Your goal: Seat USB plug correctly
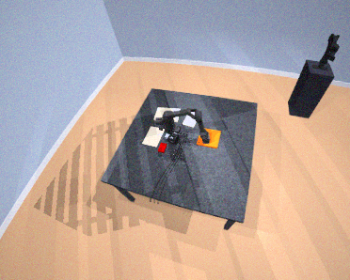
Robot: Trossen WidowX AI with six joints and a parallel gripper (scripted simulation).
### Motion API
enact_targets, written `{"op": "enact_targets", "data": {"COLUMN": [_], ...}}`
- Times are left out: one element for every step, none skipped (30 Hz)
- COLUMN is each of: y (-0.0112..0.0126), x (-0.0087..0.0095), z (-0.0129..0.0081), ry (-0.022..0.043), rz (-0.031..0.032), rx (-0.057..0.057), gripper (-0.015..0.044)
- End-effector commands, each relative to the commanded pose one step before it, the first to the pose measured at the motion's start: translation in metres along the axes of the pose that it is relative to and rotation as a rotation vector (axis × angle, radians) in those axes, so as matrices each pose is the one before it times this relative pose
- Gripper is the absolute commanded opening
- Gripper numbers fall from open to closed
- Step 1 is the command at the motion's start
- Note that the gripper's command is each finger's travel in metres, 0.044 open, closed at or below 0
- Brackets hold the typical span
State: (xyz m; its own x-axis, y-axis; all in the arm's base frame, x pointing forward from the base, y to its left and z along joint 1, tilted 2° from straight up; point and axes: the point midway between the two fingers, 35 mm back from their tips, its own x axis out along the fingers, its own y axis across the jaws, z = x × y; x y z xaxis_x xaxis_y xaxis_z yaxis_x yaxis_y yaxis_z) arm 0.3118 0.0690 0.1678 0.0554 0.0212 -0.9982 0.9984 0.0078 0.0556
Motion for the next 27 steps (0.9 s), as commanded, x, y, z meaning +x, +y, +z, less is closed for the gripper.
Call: {"op": "enact_targets", "data": {"y": [0.00019, 0.00000, 0.00000, 0.00000, 0.00000, 0.00000, 0.00000, 0.00000, 0.00000, 0.00000, 0.00000, 0.00000, 0.00000, 0.00000, 0.00000, 0.00000, 0.00000, -0.00002, -0.00001, 0.00001, 0.00001, 0.00001, 0.00001, 0.00001, 0.00001, 0.00001, 0.00001], "x": [0.00017, 0.00000, 0.00000, 0.00000, 0.00000, 0.00000, 0.00000, 0.00000, 0.00000, 0.00000, 0.00000, 0.00000, 0.00000, 0.00000, 0.00000, 0.00000, 0.00000, -0.00008, 0.00004, 0.00012, 0.00012, 0.00012, 0.00012, 0.00012, 0.00012, 0.00012, 0.00012], "z": [-0.00006, 0.00000, 0.00000, 0.00000, 0.00000, 0.00000, 0.00000, 0.00000, 0.00000, 0.00000, 0.00000, 0.00000, 0.00000, 0.00000, 0.00000, 0.00000, 0.00000, 0.00003, 0.00006, 0.00002, 0.00002, 0.00002, 0.00002, 0.00002, 0.00002, 0.00002, 0.00002], "ry": [0.00015, 0.00000, 0.00000, 0.00000, 0.00000, 0.00000, 0.00000, 0.00000, 0.00000, 0.00000, 0.00000, 0.00000, 0.00000, 0.00000, 0.00000, 0.00000, 0.00000, -0.00020, -0.00021, 0.00000, 0.00000, 0.00000, 0.00000, 0.00000, 0.00000, 0.00000, 0.00000], "rz": [0.00078, -0.00001, -0.00001, 0.00000, 0.00000, 0.00000, 0.00000, 0.00000, 0.00000, 0.00000, 0.00000, 0.00000, 0.00000, 0.00000, 0.00000, 0.00000, 0.00000, -0.00001, -0.00001, 0.00000, 0.00000, 0.00000, 0.00000, 0.00000, 0.00000, 0.00000, 0.00000], "rx": [0.1142, 0.0262, 0.0226, 0.0141, 0.0048, 0.0000, 0.0000, 0.0000, 0.0000, 0.0000, 0.0000, 0.0000, 0.0000, 0.0000, 0.0000, 0.0000, 0.0000, -0.0033, -0.0032, 0.0000, 0.0000, 0.0000, 0.0000, 0.0000, 0.0000, 0.0000, 0.0000], "gripper": [0.0000, 0.0000, 0.0000, 0.0000, 0.0000, 0.0000, 0.0000, 0.0000, 0.0000, 0.0000, 0.0000, 0.0000, 0.0000, 0.0000, 0.0000, 0.0000, 0.0000, 0.0000, 0.0000, 0.0000, 0.0000, 0.0000, 0.0000, 0.0000, 0.0000, 0.0000, 0.0000]}}
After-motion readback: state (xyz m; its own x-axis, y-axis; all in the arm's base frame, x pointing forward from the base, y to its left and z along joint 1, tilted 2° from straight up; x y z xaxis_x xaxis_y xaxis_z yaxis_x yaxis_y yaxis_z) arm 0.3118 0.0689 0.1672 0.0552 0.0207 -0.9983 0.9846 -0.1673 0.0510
